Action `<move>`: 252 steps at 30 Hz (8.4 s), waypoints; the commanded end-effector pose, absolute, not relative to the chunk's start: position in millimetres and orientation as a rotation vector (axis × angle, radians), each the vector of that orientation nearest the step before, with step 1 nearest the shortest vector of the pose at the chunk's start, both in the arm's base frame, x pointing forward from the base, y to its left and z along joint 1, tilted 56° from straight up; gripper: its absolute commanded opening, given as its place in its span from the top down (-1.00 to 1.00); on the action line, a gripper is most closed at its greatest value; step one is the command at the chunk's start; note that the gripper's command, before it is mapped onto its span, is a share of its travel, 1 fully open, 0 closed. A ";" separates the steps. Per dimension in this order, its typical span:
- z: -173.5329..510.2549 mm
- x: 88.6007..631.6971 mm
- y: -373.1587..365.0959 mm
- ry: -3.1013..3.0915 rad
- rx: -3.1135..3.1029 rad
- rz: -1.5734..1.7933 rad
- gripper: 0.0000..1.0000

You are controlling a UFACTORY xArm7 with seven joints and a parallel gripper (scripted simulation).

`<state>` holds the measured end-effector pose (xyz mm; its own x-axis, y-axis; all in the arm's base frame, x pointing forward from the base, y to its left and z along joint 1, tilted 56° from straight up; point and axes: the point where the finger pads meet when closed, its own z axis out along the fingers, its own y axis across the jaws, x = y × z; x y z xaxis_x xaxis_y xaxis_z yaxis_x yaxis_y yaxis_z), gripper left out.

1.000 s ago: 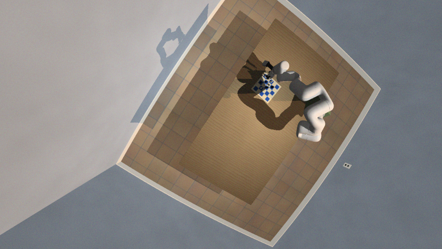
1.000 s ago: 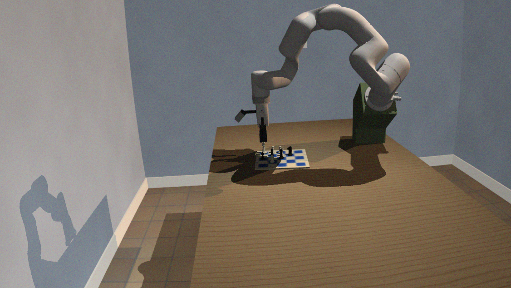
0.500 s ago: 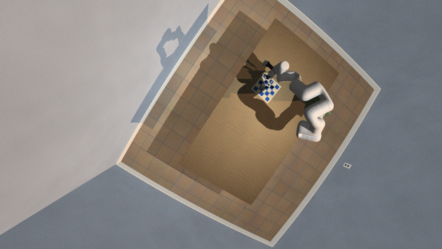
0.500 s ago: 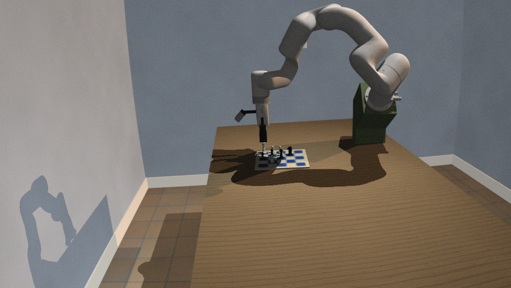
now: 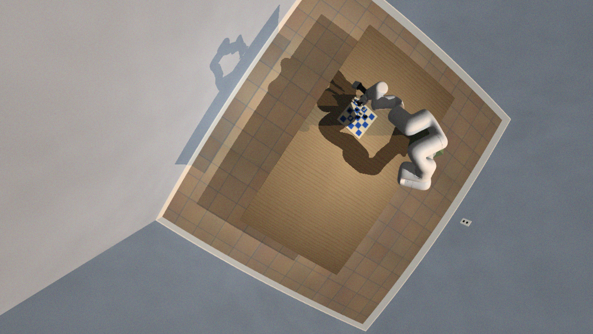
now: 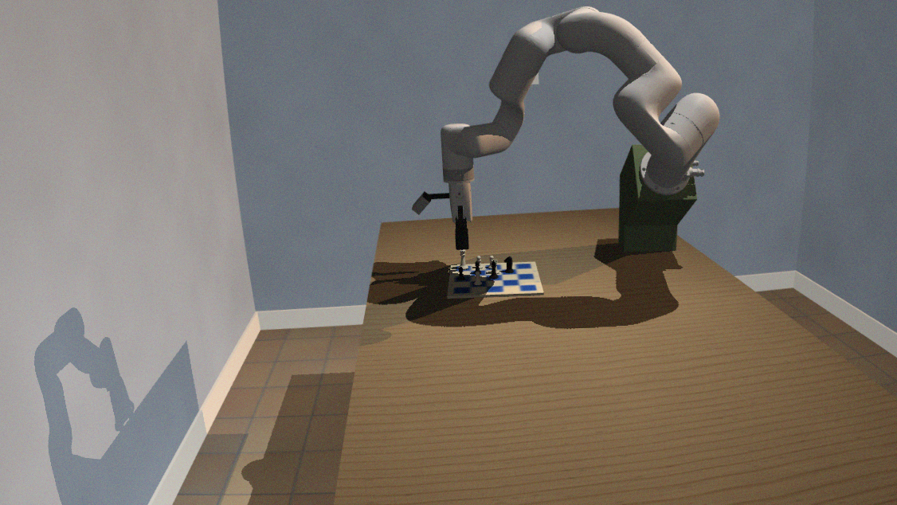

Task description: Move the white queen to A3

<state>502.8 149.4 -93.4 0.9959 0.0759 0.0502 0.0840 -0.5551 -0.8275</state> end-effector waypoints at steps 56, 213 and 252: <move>-115.1 503.3 179.4 -0.108 -2.164 -0.015 0.16; 12.9 418.9 257.7 -0.077 -2.165 0.002 1.00; 13.0 418.9 257.8 -0.076 -2.165 0.002 1.00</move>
<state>417.3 259.1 12.9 0.9979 0.0591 0.0265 0.0551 -0.5581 -0.8279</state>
